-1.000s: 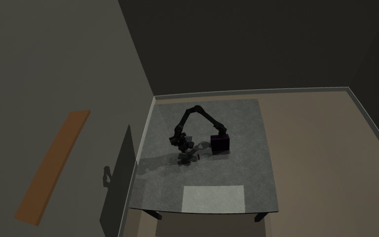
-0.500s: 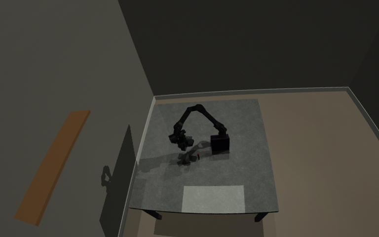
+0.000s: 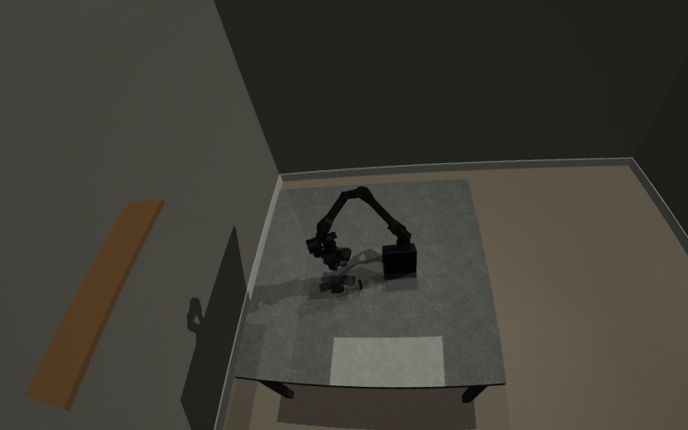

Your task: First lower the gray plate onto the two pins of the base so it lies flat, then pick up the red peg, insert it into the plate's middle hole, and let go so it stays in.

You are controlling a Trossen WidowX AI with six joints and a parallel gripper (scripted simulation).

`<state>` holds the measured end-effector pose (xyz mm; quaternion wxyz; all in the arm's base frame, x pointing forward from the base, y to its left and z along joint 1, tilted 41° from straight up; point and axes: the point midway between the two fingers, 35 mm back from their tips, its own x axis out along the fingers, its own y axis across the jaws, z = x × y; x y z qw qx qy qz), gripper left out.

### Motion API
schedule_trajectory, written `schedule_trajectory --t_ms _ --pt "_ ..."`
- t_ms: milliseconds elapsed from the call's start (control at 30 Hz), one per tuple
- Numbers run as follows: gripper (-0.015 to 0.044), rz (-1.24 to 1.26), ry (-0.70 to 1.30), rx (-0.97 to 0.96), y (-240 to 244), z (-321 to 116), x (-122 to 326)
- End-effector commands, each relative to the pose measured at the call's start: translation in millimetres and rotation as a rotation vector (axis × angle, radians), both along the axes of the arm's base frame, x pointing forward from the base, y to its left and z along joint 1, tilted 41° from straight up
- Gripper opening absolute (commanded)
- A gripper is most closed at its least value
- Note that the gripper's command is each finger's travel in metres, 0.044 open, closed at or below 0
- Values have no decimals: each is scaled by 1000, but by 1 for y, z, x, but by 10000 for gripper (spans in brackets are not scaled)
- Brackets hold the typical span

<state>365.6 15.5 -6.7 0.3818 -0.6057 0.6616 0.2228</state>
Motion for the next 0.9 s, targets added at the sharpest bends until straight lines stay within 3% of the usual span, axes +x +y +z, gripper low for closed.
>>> schedule_trajectory --t_ms 0,867 --pt "0 19 3 -1 -13 5 2" --pt "0 82 56 -16 -95 21 -4"
